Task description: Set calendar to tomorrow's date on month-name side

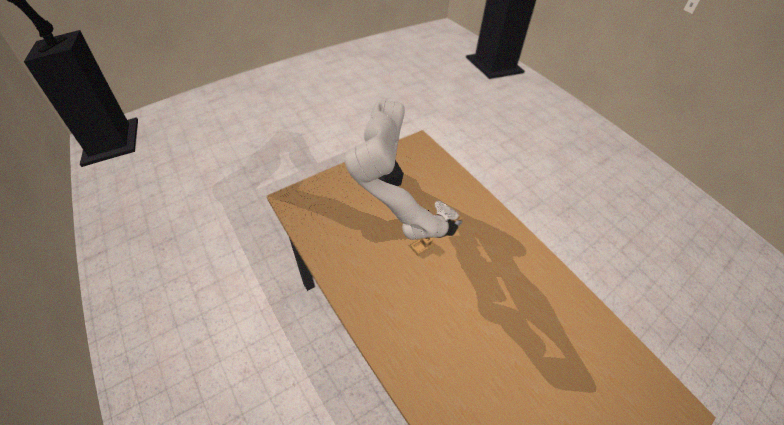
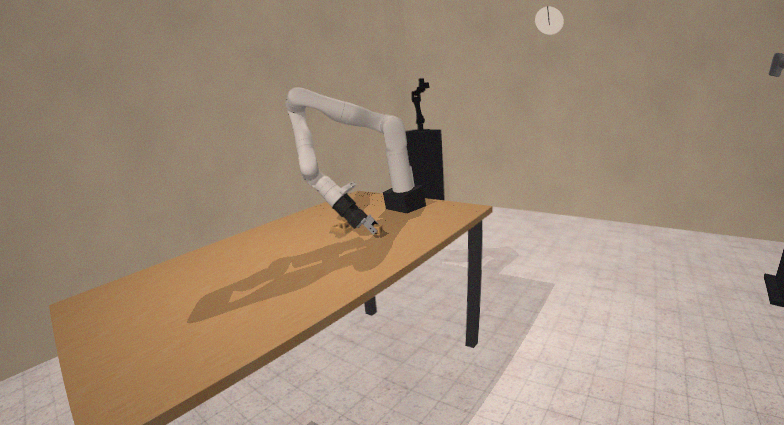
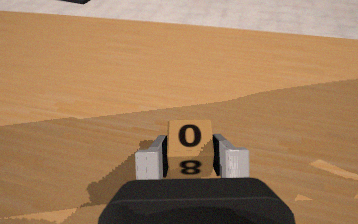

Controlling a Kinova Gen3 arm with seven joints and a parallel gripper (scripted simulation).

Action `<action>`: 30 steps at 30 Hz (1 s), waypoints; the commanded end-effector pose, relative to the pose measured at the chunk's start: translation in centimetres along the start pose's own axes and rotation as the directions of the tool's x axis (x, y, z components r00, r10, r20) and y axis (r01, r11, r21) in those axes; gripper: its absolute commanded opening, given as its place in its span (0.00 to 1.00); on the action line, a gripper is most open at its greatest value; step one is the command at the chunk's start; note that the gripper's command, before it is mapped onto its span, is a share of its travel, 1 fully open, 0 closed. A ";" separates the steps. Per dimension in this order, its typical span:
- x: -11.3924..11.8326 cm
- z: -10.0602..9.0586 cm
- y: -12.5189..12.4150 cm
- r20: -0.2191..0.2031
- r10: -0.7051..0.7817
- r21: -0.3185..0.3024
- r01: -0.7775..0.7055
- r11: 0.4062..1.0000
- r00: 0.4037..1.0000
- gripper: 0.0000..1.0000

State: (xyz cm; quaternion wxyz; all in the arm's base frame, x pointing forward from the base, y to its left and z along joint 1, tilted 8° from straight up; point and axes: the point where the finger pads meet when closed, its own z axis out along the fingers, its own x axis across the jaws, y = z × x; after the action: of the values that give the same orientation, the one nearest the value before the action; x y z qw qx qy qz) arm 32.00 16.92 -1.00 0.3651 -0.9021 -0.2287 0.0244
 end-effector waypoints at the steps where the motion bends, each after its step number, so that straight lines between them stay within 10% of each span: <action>1: 0.1 0.1 0.4 -0.003 -0.010 -0.010 0.010 1.000 1.000 0.60; 30: 0.1 0.7 1.0 -0.003 -0.010 -0.010 0.010 1.000 1.000 0.60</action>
State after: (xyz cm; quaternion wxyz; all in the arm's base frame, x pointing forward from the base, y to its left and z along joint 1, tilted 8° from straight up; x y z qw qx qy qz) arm 32.18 16.92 -1.80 0.3648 -0.9023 -0.2284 0.0238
